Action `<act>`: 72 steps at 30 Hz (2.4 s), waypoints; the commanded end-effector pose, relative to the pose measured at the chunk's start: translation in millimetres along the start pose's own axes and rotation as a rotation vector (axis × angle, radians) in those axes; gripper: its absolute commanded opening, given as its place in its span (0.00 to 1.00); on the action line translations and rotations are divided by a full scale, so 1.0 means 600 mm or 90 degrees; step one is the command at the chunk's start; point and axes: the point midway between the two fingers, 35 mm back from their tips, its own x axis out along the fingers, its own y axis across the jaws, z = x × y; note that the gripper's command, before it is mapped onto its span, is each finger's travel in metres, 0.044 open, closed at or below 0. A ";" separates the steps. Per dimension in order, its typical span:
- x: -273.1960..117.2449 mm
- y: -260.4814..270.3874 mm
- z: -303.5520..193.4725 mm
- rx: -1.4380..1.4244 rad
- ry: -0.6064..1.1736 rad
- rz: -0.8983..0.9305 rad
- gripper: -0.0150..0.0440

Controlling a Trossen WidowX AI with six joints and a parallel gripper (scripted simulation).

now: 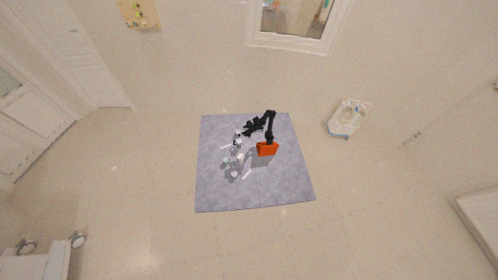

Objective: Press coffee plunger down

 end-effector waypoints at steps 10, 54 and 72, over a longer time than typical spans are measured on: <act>0.068 -0.041 -0.119 -0.100 0.030 -0.049 1.00; 0.135 -0.047 -0.122 -0.099 0.028 -0.051 0.46; 0.150 -0.047 -0.140 -0.098 0.029 -0.050 0.46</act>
